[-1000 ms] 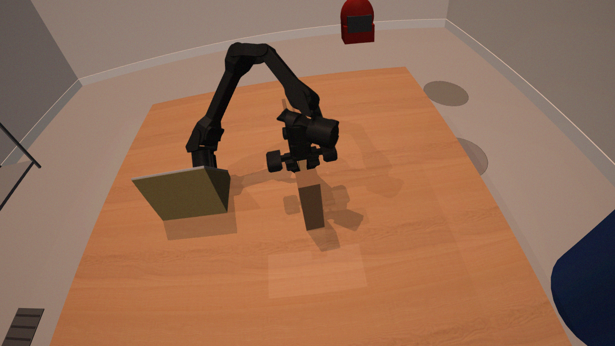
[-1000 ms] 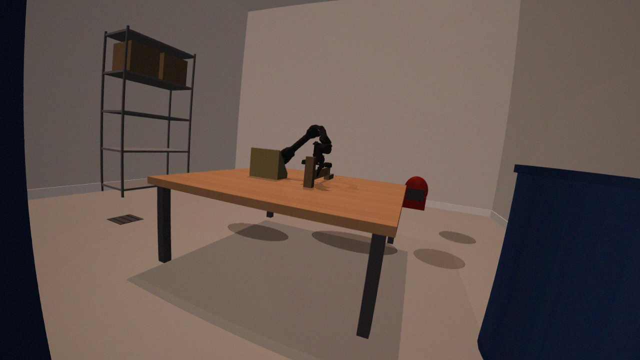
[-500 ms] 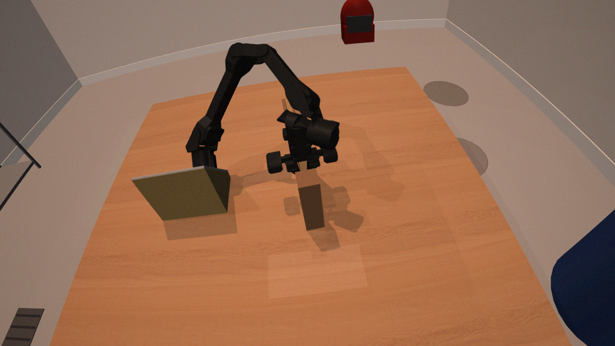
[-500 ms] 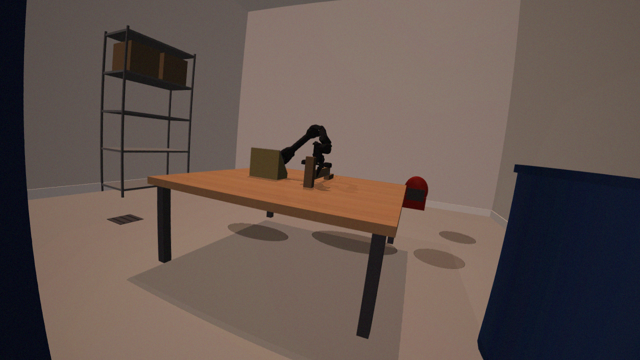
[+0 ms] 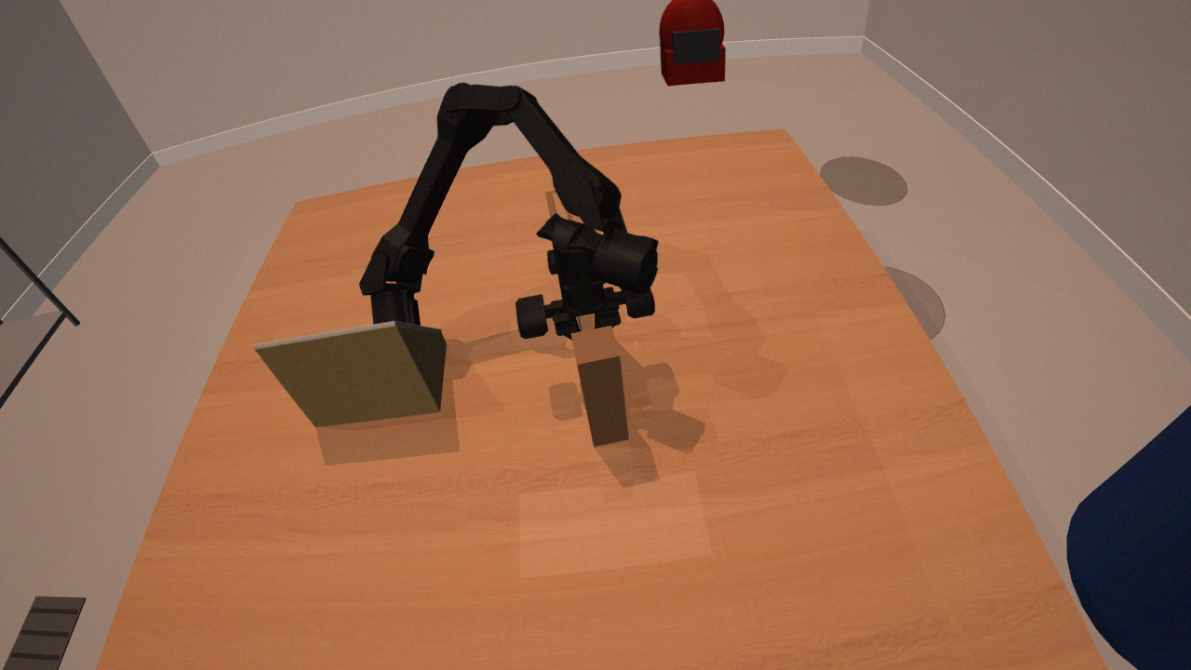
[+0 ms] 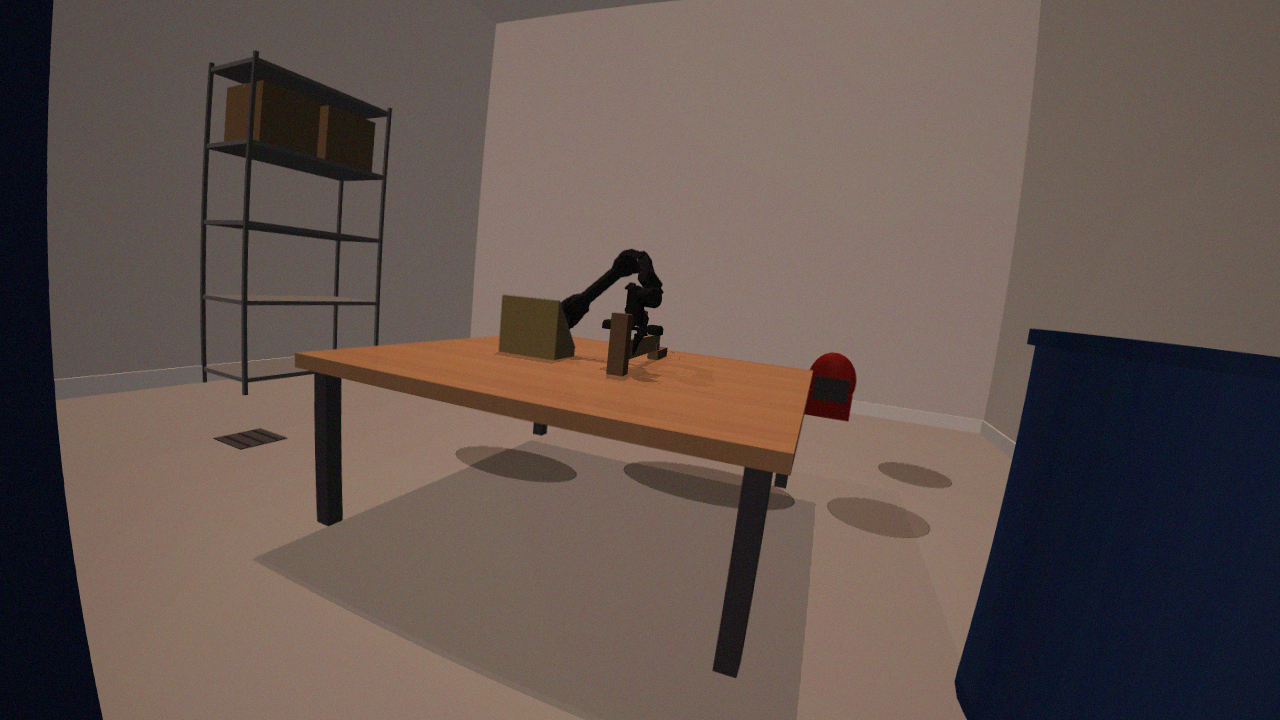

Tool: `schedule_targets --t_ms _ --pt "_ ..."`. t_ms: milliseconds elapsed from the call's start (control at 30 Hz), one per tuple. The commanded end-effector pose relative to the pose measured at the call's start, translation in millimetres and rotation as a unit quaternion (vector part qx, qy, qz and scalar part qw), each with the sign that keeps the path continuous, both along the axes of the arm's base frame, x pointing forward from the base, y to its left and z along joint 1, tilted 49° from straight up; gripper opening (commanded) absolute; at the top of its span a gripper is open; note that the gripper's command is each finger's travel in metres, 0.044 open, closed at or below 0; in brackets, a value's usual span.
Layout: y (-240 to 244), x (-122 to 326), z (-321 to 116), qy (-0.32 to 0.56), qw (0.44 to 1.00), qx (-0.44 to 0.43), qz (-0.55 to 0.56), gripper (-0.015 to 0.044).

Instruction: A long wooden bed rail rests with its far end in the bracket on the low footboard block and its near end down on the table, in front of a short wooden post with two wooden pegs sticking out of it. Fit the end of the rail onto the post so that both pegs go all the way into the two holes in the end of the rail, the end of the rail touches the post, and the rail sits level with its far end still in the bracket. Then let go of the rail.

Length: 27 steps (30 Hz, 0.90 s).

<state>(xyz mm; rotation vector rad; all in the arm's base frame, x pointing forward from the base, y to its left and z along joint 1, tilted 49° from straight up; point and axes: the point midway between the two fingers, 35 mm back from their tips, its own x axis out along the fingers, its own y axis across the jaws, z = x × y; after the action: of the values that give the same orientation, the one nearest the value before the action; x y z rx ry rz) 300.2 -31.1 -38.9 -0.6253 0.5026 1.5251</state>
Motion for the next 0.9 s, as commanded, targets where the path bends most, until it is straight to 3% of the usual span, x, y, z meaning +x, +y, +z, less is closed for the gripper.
schedule_targets --t_ms 0,867 --pt "-5.4 2.1 0.0 -0.004 1.000 -0.002 -0.004 0.0000" --pt "-10.6 2.7 -6.0 -0.005 1.000 -0.002 -0.004 0.0000"
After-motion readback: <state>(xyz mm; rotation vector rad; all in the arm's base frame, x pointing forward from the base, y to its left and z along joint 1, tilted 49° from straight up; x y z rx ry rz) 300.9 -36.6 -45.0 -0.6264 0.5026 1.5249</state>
